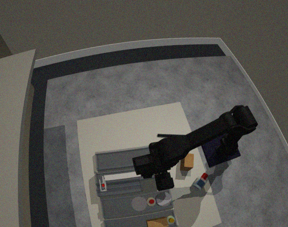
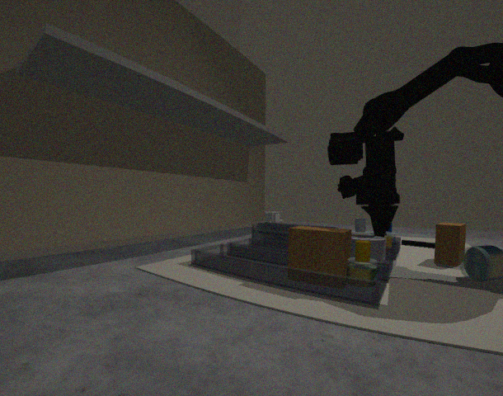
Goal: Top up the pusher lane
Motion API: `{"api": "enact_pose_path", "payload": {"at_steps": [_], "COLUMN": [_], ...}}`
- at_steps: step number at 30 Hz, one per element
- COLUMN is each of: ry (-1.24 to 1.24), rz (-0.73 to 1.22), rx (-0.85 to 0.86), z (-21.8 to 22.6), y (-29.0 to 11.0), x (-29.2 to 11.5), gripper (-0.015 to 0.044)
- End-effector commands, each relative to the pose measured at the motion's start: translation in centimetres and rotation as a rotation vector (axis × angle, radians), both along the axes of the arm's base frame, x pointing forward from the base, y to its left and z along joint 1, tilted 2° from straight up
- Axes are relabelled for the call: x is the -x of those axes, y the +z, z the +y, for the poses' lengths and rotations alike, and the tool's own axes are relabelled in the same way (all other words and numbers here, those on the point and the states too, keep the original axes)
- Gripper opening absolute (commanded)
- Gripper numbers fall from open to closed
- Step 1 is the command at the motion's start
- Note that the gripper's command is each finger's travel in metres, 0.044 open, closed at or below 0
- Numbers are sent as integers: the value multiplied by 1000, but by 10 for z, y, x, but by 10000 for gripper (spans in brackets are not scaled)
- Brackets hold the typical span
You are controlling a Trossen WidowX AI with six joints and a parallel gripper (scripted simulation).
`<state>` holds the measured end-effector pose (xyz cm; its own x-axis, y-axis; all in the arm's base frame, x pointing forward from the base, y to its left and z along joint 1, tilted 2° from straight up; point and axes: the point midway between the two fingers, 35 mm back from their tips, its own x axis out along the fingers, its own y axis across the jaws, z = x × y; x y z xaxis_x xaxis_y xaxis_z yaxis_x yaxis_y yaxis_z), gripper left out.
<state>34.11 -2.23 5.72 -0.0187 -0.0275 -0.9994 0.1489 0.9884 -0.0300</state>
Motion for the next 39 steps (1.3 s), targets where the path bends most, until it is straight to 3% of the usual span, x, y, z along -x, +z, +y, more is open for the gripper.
{"api": "enact_pose_path", "payload": {"at_steps": [1,39], "ry": [4,4], "rz": [-13,-12], "rx": [-1,-1], "z": [0,1], "y": [-1,-2], "x": [-3,4], "gripper": [0,0]}}
